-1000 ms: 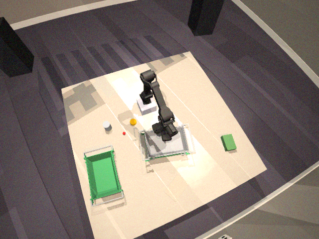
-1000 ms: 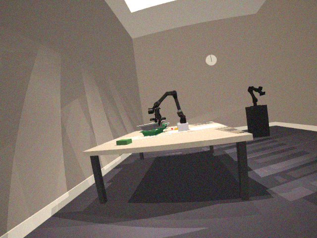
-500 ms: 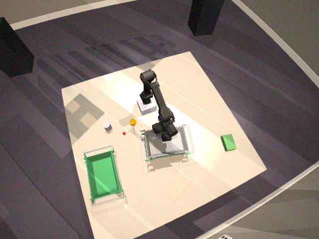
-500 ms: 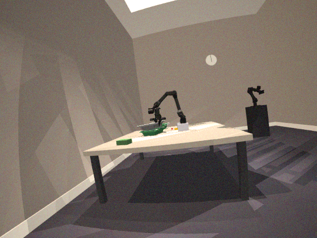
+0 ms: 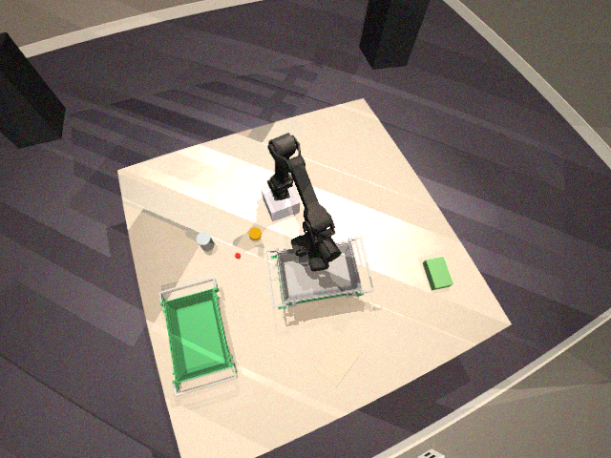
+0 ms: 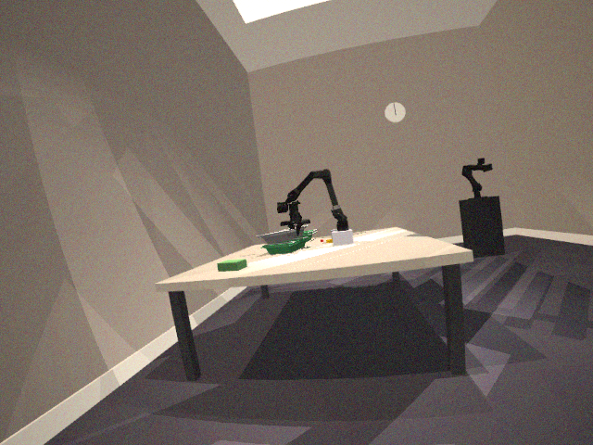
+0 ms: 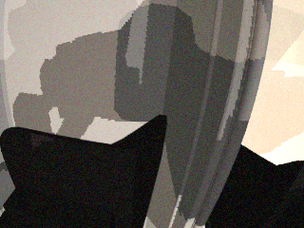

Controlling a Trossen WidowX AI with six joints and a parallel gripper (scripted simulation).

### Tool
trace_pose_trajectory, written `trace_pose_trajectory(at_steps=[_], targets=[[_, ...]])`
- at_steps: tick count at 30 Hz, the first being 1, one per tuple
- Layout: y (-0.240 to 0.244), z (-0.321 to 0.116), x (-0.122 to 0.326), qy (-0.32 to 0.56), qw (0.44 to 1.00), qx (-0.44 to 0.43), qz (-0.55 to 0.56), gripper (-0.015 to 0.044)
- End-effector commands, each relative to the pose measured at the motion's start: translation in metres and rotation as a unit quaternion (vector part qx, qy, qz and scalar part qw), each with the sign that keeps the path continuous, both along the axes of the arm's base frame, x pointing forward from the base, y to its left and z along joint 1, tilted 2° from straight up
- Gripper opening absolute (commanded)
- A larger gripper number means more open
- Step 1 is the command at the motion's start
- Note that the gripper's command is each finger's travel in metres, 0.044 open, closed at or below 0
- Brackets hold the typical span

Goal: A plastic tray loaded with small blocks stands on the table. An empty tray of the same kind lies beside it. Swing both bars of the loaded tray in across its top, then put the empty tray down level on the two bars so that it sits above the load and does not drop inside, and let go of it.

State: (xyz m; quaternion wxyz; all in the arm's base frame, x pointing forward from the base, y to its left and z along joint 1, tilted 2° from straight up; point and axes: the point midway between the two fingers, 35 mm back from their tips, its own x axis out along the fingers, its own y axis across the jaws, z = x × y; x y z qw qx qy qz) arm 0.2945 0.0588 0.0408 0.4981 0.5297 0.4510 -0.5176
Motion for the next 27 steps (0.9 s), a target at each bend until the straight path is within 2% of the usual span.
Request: trace_pose_trajectory(at_steps=[1,14,27], targets=[[0.0001,-0.0067,-0.0070,0.017,1.000,0.002,0.000,0.0000],[0.0001,-0.0067,-0.0070,0.017,1.000,0.002,0.000,0.0000],[0.0001,-0.0067,-0.0070,0.017,1.000,0.002,0.000,0.0191]])
